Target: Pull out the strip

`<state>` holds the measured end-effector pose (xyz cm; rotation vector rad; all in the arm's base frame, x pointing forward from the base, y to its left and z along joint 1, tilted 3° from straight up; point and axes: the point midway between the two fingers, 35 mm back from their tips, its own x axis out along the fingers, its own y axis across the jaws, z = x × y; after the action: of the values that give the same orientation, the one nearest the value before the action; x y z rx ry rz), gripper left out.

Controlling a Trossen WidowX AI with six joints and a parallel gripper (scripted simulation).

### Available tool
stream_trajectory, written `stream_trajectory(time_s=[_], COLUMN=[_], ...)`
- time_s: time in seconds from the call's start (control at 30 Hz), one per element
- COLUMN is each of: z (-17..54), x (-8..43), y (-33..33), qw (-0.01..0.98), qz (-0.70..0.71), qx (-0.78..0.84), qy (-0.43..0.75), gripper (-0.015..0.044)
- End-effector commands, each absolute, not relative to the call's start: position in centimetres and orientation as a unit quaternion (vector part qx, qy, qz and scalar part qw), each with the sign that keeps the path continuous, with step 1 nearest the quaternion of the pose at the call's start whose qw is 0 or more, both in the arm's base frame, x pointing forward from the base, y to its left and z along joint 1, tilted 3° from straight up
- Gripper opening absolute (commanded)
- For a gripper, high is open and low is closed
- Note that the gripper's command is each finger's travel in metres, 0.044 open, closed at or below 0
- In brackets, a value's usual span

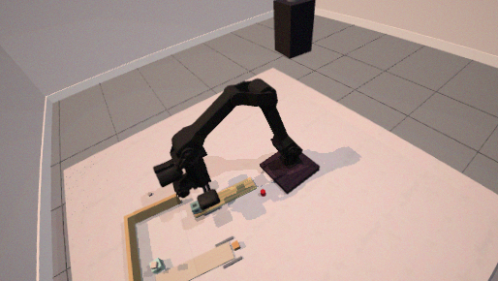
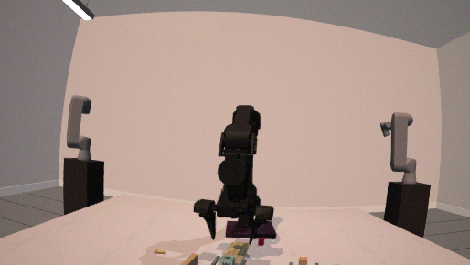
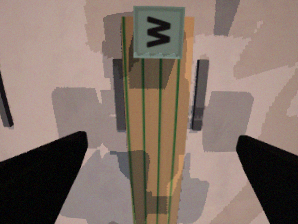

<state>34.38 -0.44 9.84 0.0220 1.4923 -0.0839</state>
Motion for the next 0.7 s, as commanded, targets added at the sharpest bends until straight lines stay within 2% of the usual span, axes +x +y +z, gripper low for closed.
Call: stream_trajectory(time_s=[0.0, 0.4, 0.63, 0.67], z=[10.2, 11.1, 10.2, 10.1], x=[35.9, 40.3, 40.4, 40.4], y=[-0.5, -0.4, -0.4, -0.5], qw=[0.733, 0.735, 0.735, 0.735], qz=[-0.036, -0.036, -0.036, -0.036], qx=[0.01, 0.01, 0.01, 0.01], qy=[0.679, 0.677, 0.677, 0.677], gripper=[0.044, 0.044, 0.0256, 0.025])
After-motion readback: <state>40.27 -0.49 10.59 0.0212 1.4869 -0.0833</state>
